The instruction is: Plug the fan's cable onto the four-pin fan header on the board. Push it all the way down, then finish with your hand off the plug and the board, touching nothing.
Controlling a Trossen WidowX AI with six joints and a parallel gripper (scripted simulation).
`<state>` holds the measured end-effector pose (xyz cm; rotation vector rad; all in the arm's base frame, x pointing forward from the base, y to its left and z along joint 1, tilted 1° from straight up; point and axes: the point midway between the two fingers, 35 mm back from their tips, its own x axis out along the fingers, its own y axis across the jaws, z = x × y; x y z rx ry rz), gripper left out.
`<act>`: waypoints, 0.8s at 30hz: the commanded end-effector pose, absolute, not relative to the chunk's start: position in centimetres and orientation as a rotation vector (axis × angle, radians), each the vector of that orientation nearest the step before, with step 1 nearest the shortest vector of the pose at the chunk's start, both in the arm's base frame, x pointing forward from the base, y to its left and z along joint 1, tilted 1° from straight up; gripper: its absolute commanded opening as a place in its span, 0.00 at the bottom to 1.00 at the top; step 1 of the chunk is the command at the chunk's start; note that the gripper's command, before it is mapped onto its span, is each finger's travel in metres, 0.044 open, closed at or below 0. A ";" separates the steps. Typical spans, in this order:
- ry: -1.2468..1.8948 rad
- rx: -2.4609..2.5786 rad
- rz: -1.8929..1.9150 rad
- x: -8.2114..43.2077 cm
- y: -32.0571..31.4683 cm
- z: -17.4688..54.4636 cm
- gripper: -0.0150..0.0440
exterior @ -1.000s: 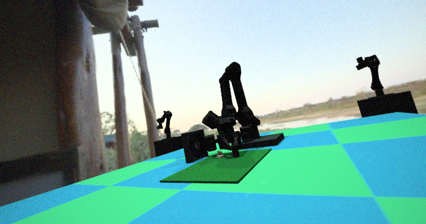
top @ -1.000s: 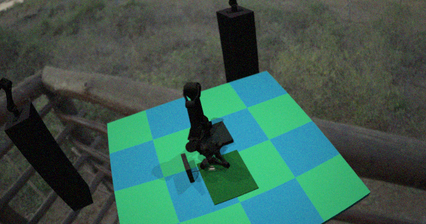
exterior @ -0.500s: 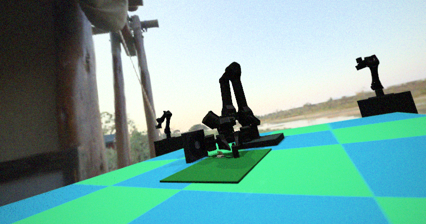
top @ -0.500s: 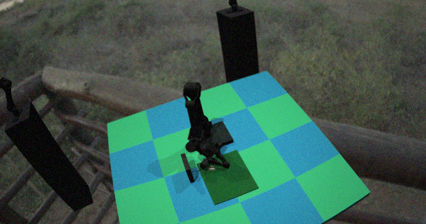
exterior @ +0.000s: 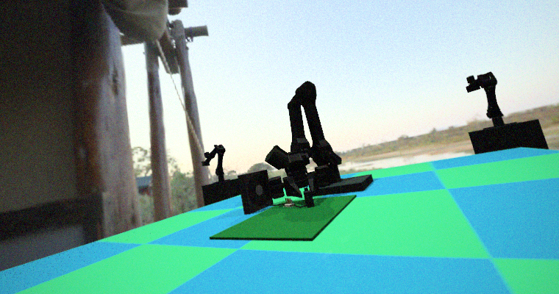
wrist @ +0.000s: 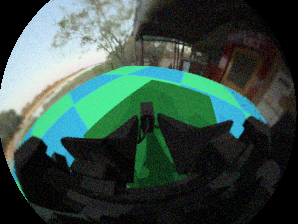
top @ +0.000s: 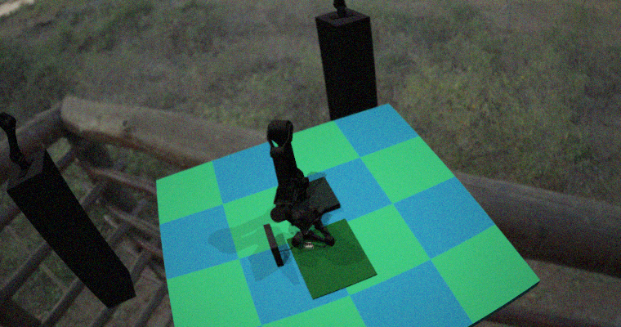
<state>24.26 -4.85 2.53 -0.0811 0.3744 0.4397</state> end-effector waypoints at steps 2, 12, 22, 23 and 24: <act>0.374 -0.081 0.440 24.3 -4.8 2.5 0.49; 0.400 -0.092 0.436 23.8 -5.6 2.1 0.49; 0.444 -0.107 0.437 22.4 -6.9 1.7 0.49; 0.447 -0.107 0.437 22.3 -7.0 1.7 0.49; 0.450 -0.108 0.438 22.1 -7.1 1.7 0.49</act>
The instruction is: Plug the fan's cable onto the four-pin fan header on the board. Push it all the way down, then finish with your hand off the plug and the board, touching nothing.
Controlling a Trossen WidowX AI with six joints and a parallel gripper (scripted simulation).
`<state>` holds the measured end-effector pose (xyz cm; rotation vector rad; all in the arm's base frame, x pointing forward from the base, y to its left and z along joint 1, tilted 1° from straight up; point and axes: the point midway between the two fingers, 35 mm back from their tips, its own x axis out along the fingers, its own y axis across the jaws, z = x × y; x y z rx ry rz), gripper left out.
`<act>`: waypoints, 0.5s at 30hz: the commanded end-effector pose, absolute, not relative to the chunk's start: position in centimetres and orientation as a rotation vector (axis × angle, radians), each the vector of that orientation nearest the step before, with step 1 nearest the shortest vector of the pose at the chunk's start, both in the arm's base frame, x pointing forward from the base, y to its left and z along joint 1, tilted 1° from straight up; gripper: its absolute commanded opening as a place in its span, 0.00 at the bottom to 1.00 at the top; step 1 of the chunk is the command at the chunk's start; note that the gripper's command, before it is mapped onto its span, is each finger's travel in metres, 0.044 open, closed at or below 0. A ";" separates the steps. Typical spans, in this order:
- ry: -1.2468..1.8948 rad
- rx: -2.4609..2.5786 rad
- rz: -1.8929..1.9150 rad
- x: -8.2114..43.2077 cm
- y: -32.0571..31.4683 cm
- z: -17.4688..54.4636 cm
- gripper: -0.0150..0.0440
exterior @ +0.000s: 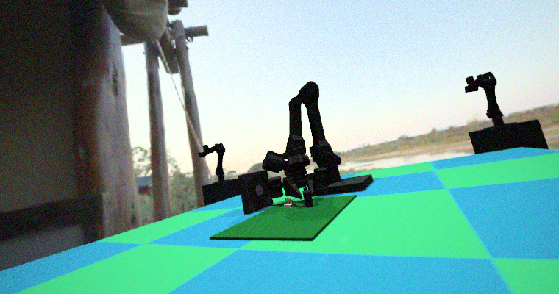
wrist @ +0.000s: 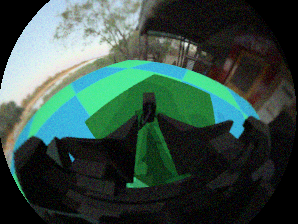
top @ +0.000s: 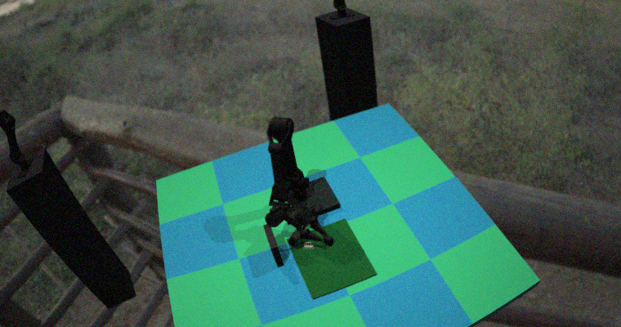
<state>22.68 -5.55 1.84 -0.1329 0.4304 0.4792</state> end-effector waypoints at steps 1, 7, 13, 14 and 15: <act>0.453 -0.109 0.438 22.0 -7.2 1.7 0.49; 0.466 -0.110 0.443 21.0 -7.7 1.9 0.49; 0.471 -0.109 0.448 20.1 -8.1 2.4 0.49; 0.471 -0.108 0.448 19.9 -8.1 2.5 0.49; 0.471 -0.108 0.449 19.8 -8.2 2.6 0.49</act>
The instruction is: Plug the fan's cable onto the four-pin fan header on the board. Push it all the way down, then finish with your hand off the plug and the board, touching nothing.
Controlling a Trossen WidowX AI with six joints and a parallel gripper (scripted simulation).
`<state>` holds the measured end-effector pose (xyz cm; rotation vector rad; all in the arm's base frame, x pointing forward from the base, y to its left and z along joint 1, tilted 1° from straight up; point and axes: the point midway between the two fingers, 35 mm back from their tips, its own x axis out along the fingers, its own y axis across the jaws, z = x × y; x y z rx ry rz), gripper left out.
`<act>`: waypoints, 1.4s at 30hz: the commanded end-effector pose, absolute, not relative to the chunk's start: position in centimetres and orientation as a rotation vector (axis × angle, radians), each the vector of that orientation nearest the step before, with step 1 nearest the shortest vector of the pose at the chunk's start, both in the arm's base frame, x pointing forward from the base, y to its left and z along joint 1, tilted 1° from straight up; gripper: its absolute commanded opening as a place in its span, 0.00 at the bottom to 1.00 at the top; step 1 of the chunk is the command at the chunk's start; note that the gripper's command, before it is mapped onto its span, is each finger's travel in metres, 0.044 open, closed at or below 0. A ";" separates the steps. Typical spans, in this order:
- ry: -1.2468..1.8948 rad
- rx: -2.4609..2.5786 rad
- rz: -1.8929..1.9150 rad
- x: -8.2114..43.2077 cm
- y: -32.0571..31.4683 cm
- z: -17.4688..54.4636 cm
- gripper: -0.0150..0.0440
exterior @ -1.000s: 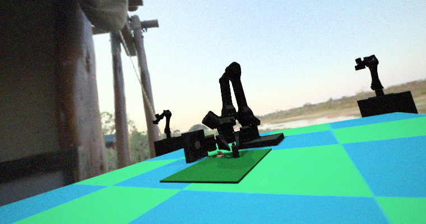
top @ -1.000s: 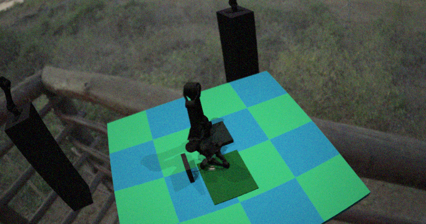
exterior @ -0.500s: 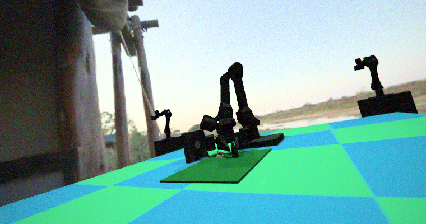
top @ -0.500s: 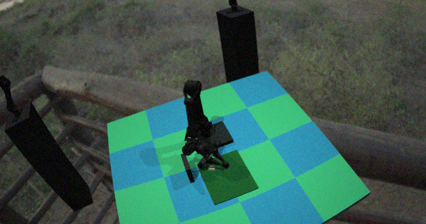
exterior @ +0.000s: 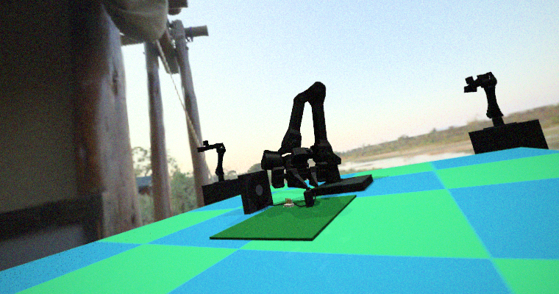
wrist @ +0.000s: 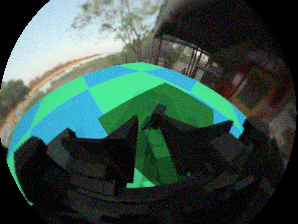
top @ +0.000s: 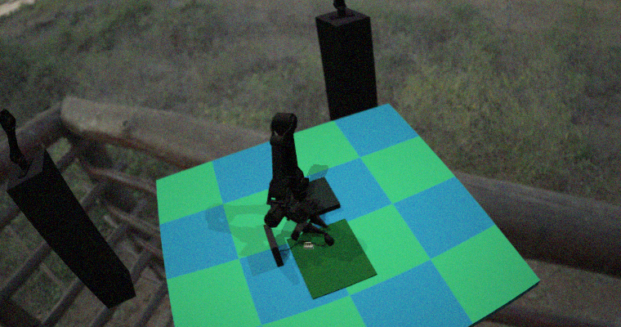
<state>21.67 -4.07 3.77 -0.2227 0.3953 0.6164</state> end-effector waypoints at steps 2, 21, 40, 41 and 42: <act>0.469 -0.106 0.451 19.5 -8.3 2.9 0.49; 0.416 -0.089 0.449 16.8 -8.7 6.7 0.49; 0.646 0.000 0.611 16.3 -7.2 7.7 0.98; 0.676 0.005 0.623 16.3 -7.1 7.7 1.00; 0.705 0.010 0.634 16.3 -6.9 7.6 1.00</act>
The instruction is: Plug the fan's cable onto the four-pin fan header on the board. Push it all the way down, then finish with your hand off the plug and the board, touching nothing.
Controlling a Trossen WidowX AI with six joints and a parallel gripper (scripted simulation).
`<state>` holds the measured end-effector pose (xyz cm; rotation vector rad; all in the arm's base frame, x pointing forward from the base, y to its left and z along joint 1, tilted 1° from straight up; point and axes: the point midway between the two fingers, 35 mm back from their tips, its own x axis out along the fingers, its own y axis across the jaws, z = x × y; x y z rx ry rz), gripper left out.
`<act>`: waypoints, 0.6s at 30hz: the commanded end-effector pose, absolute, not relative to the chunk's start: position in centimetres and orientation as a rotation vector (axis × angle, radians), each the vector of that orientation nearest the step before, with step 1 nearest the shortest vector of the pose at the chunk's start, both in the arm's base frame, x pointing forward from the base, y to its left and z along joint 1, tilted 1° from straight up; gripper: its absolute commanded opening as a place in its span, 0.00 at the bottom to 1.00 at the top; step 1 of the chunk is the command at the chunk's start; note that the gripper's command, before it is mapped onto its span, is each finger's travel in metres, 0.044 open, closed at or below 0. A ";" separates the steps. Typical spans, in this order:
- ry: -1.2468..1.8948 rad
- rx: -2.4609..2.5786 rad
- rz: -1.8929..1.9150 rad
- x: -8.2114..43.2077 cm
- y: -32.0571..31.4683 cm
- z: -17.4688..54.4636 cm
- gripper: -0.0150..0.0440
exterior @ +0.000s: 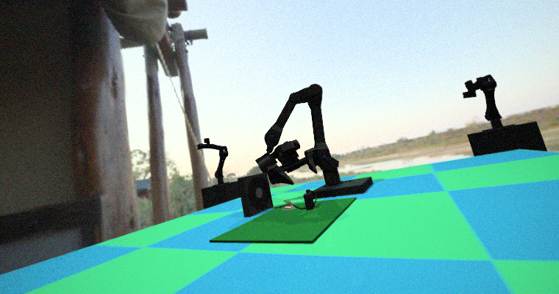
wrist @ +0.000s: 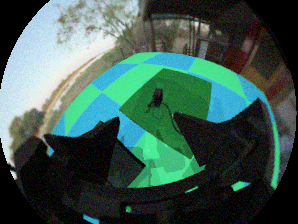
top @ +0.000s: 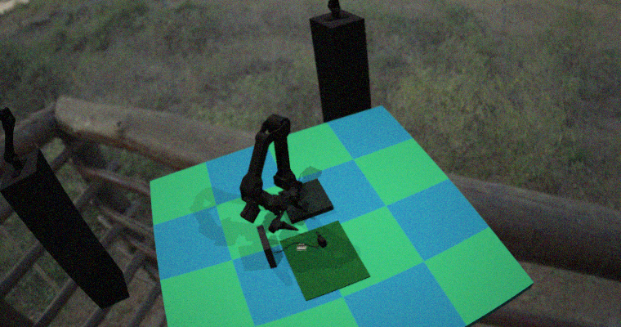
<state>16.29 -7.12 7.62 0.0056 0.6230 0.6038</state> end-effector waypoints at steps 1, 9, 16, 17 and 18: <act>0.736 0.014 0.645 16.4 -6.8 7.6 1.00; 0.977 0.020 0.686 16.4 -6.3 7.5 1.00; 1.175 -0.011 0.661 16.6 -6.2 7.8 1.00; 1.202 -0.018 0.653 16.7 -6.2 7.8 1.00; 1.227 -0.025 0.643 16.7 -6.2 7.9 1.00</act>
